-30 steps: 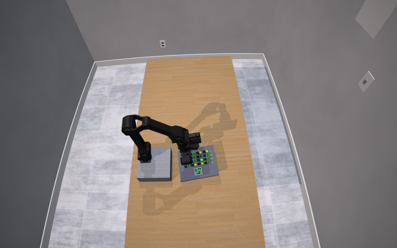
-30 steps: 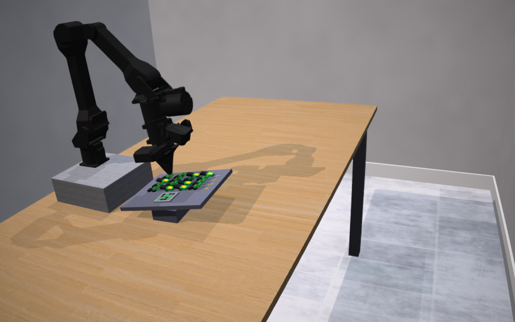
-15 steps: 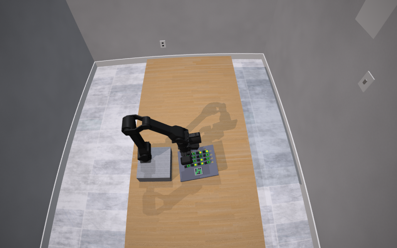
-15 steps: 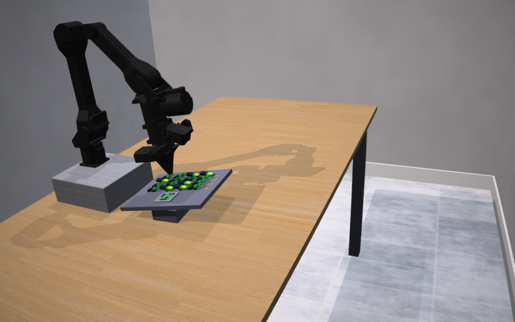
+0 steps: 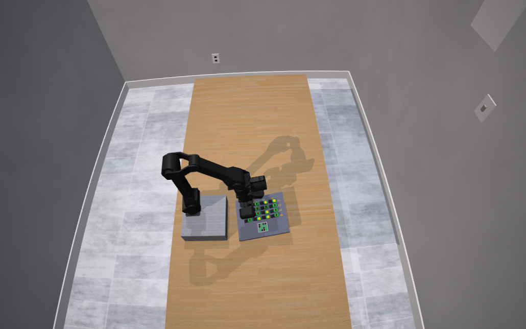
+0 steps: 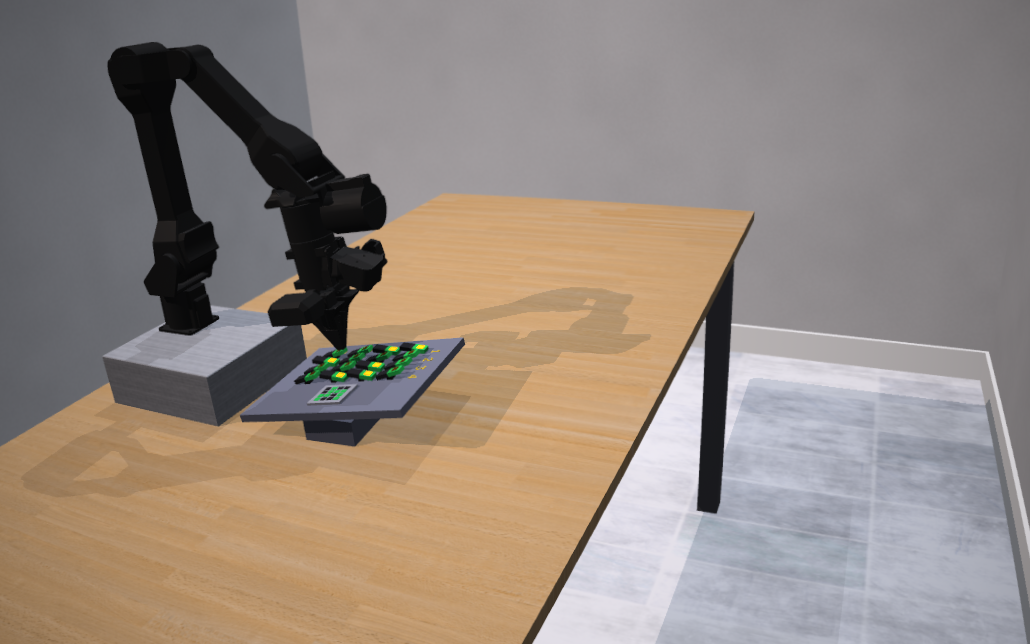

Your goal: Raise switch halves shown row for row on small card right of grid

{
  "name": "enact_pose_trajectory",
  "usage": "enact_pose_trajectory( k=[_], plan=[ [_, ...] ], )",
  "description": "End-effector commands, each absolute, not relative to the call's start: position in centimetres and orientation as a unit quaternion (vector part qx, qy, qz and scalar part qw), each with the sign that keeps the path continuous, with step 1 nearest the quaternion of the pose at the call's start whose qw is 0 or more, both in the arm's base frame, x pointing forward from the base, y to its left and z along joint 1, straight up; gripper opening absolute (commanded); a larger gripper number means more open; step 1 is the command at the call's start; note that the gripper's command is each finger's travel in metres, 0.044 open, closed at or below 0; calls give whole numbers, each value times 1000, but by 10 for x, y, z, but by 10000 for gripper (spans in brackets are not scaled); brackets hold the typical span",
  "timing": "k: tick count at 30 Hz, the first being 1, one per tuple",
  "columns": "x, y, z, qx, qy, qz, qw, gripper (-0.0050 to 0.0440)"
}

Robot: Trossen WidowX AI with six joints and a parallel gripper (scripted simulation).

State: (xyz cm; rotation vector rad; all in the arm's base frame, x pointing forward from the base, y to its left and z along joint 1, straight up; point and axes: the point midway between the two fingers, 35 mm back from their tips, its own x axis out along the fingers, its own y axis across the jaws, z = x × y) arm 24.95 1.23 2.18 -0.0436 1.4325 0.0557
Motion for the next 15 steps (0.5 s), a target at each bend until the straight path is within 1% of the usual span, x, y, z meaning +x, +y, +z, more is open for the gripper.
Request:
enact_pose_trajectory(
  k=[1,15],
  plan=[
    [251,13,22,-19,655,24,755,-50],
    [250,13,20,-19,655,24,755,-50]
  ],
)
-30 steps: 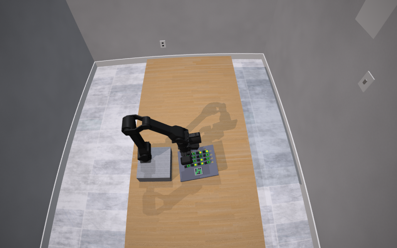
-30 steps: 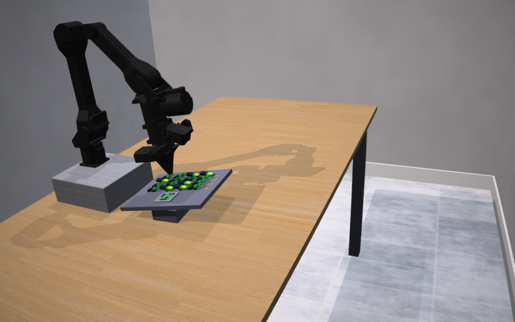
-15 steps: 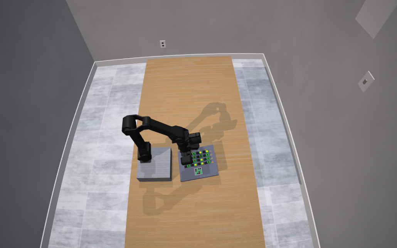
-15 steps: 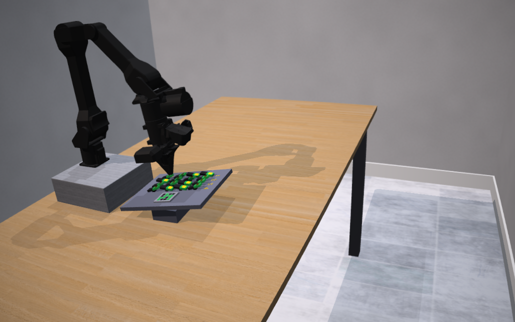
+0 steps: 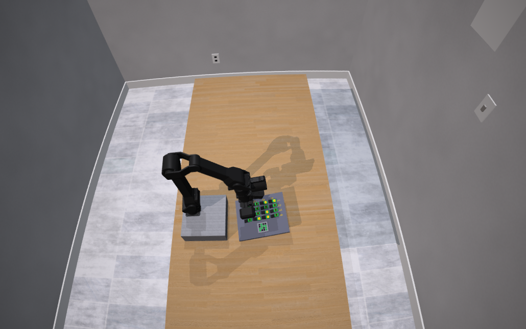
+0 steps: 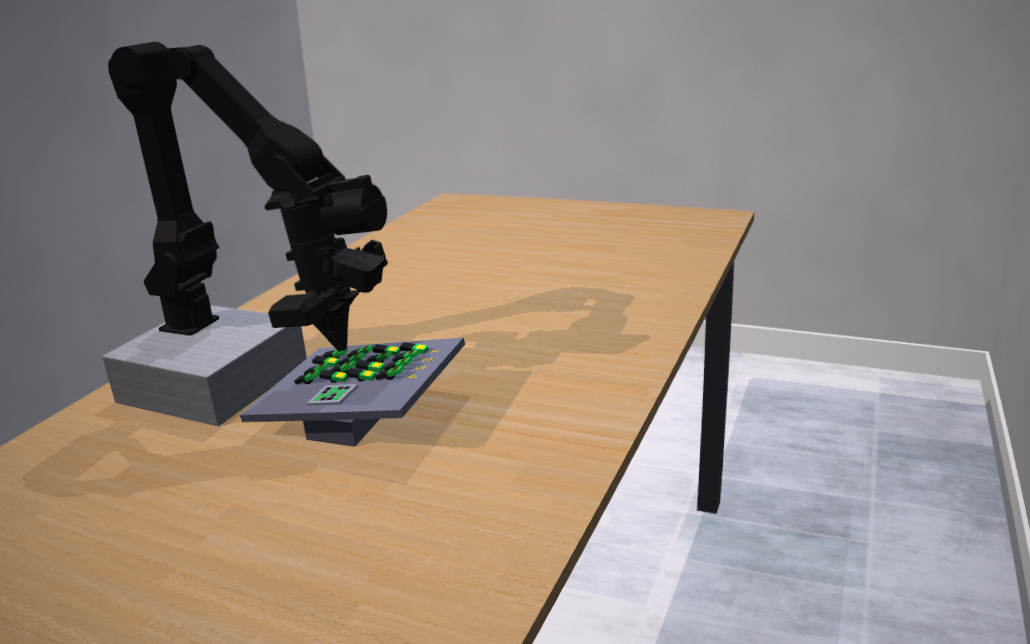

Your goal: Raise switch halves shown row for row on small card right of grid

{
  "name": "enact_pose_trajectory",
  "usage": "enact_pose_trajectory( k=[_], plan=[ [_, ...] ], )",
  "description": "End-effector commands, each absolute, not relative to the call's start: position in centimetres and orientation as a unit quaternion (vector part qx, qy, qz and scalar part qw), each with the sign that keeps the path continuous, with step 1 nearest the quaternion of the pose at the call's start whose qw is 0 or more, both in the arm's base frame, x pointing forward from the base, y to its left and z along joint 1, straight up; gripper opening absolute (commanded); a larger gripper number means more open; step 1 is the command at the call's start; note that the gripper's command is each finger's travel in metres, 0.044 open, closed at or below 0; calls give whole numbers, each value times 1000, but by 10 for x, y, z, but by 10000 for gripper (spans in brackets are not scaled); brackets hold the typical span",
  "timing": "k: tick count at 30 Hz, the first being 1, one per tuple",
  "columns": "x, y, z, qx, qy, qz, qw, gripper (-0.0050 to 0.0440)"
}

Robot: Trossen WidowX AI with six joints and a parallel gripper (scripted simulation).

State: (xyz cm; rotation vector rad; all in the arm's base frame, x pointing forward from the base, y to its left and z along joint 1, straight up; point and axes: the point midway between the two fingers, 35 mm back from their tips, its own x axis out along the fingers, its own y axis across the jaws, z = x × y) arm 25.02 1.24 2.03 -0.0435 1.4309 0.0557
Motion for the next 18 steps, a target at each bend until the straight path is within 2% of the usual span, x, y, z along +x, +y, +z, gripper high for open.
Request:
enact_pose_trajectory(
  k=[1,13,18],
  plan=[
    [250,13,20,-19,655,24,755,-50],
    [251,13,19,-19,654,24,756,-50],
    [252,12,66,-20,636,25,771,-50]
  ],
)
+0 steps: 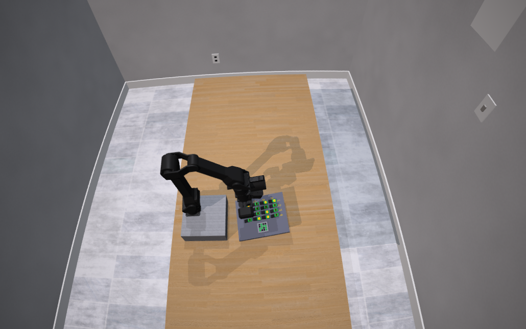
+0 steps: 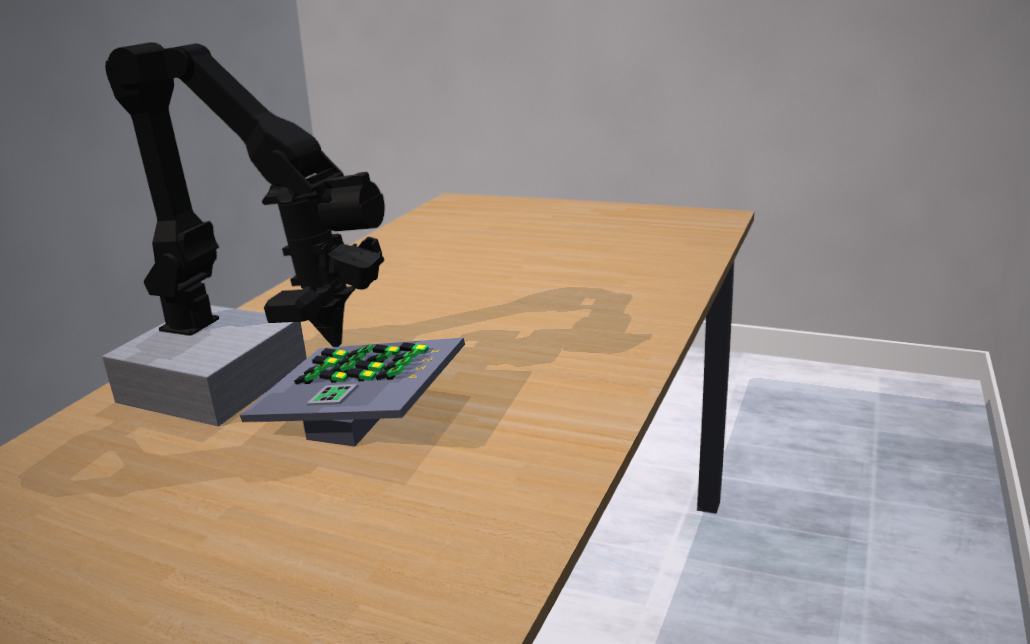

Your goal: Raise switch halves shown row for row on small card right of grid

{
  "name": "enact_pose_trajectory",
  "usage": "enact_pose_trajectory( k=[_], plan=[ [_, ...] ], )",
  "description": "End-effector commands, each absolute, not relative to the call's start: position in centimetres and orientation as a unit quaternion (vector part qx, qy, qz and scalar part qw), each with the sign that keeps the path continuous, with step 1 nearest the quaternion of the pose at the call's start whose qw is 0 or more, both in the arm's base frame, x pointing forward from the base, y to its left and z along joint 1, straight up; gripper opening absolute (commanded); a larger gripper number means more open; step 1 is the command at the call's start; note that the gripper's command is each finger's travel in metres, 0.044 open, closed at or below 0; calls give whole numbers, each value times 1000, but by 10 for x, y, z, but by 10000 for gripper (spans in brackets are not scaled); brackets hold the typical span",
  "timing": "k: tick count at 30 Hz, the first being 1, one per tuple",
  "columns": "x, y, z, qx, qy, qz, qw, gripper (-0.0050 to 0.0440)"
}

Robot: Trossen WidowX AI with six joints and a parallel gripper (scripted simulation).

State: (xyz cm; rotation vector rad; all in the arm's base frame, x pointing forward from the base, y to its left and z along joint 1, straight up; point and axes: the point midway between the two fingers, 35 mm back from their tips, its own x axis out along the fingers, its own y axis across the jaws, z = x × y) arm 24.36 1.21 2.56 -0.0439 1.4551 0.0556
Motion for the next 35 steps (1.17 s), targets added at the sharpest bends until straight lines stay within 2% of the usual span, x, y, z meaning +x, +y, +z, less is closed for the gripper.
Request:
enact_pose_trajectory(
  k=[1,10,18,35],
  plan=[
    [249,12,77,-19,634,24,773,-50],
    [246,10,92,-20,631,24,775,-50],
    [291,-21,102,-20,638,26,769,-50],
    [289,-21,102,-21,638,24,769,-50]
  ],
)
